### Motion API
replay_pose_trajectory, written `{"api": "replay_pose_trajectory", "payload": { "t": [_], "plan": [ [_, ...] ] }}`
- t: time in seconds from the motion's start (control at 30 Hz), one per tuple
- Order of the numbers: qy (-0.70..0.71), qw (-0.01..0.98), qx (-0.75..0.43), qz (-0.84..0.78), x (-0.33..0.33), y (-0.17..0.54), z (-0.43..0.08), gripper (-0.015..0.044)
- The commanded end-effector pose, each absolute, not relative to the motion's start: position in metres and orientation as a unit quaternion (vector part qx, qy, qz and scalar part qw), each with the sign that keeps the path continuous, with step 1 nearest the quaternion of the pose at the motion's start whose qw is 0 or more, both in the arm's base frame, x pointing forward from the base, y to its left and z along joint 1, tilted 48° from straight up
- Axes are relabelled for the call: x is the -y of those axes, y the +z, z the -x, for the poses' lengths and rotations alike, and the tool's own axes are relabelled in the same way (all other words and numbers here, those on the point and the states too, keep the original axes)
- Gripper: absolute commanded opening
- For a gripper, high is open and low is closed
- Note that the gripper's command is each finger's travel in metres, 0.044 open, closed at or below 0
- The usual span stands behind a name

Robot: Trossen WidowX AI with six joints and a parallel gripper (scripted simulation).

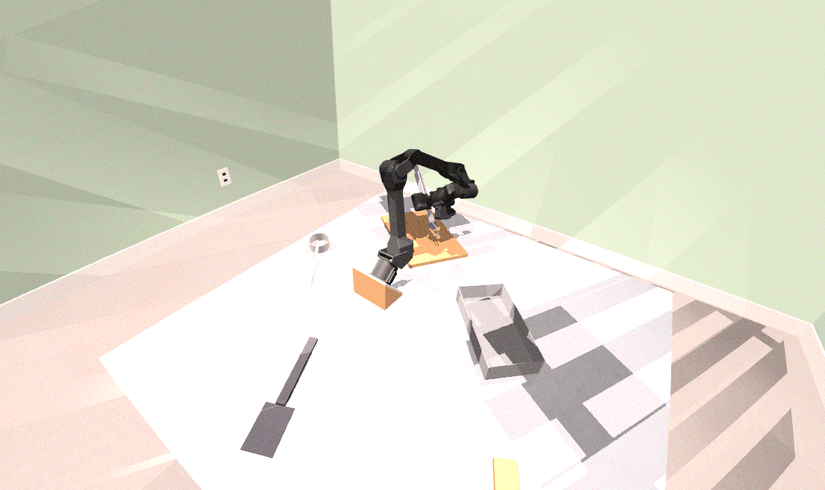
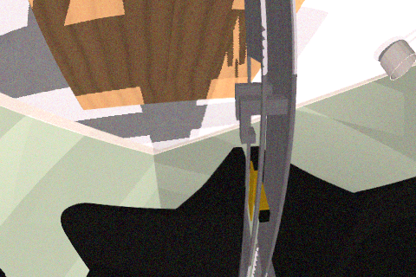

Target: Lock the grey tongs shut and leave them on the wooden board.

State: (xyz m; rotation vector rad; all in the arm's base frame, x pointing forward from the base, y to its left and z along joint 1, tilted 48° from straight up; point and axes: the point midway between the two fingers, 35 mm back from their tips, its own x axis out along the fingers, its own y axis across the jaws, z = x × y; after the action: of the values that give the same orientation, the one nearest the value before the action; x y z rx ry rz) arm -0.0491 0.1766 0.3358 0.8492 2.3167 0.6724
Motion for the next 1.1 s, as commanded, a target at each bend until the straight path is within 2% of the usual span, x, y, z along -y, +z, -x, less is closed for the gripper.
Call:
{"api": "replay_pose_trajectory", "payload": {
  "t": [0.0,0.2,1.07],
  "plan": [
    [0.293,0.263,-0.857,-0.331,-0.1743,0.3426,0.0469,-0.0150],
    [0.330,0.242,-0.844,-0.347,-0.1735,0.3490,0.0422,-0.0150],
    [0.330,0.242,-0.844,-0.347,-0.1735,0.3490,0.0422,-0.0150]
  ]
}}
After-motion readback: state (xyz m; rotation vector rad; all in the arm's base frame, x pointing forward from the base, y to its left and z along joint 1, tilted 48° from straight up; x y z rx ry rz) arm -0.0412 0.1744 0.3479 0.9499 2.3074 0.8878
